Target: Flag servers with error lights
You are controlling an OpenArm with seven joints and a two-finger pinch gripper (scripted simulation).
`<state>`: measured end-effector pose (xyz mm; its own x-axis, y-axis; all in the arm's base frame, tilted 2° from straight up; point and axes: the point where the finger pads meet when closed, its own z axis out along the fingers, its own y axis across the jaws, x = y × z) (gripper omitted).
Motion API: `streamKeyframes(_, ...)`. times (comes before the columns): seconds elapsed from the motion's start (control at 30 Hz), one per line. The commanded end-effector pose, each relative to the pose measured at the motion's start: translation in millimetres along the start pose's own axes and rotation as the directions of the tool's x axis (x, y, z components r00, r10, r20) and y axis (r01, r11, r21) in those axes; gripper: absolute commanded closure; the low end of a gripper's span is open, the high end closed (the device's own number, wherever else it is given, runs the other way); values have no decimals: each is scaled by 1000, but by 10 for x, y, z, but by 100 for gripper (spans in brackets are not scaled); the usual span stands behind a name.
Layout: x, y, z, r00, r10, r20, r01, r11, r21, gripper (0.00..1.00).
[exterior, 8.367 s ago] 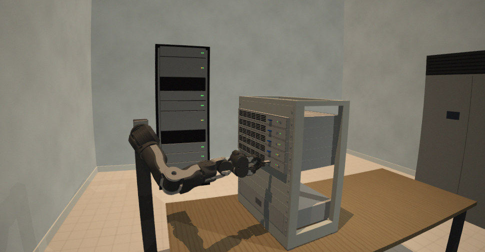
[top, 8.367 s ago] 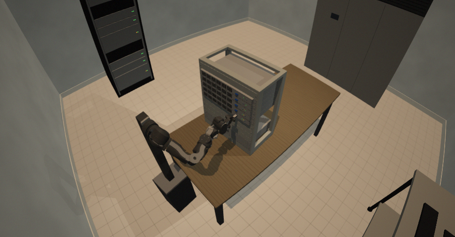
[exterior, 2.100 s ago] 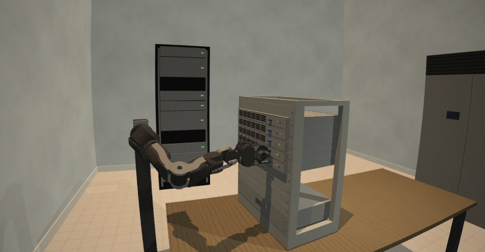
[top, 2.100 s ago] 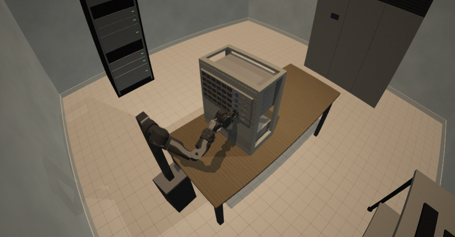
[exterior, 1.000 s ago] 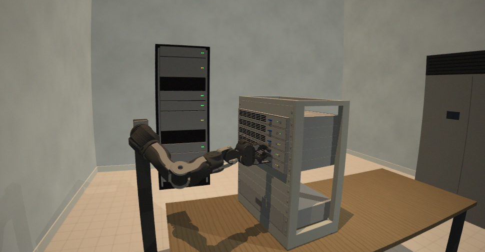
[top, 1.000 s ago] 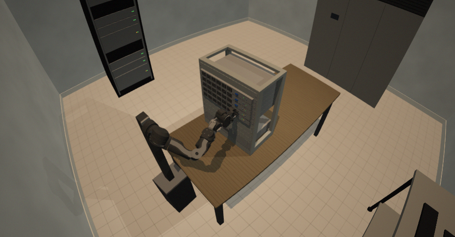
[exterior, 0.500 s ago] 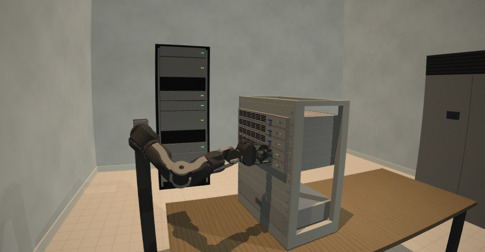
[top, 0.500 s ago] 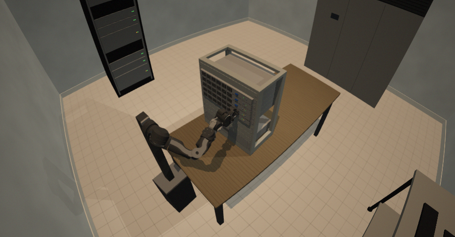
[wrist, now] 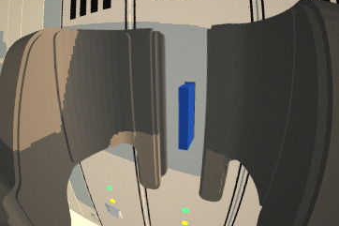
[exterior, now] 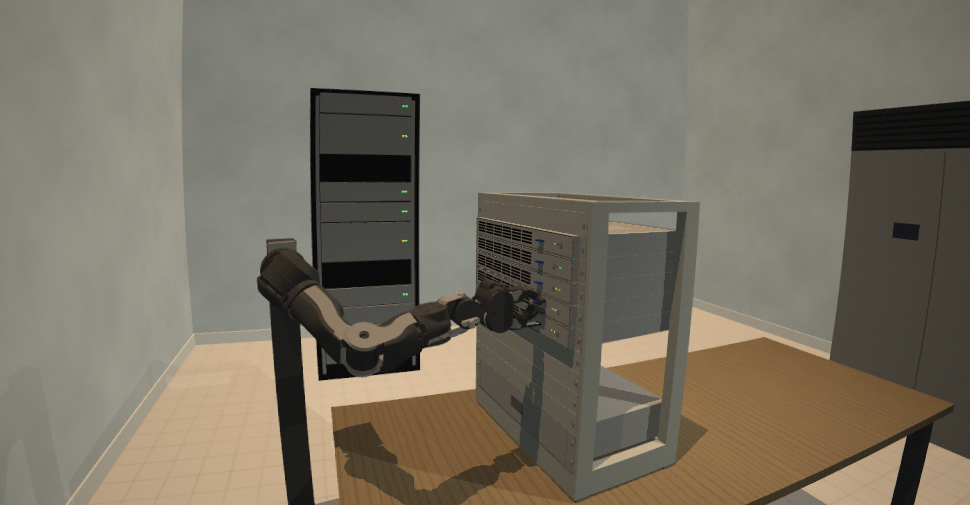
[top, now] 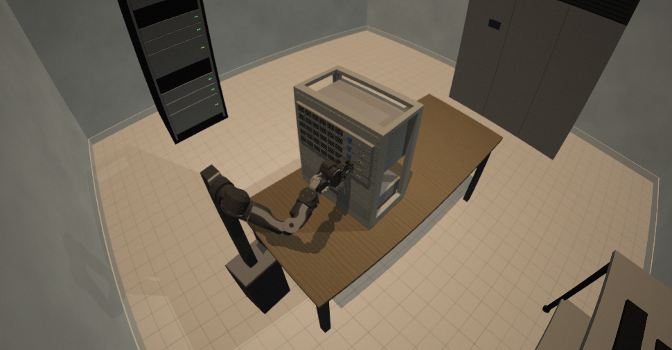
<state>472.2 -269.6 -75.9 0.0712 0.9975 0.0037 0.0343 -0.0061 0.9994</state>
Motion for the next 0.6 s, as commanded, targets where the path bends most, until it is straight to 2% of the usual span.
streamKeyframes(0.0,21,1,3,1000,-2,-7,2,1000,3,90)
streamKeyframes(0.1,21,1,3,1000,-2,-7,2,1000,3,90)
streamKeyframes(0.13,21,1,3,1000,-2,-7,2,1000,3,100)
streamKeyframes(0.57,21,1,3,1000,-2,-7,2,1000,3,100)
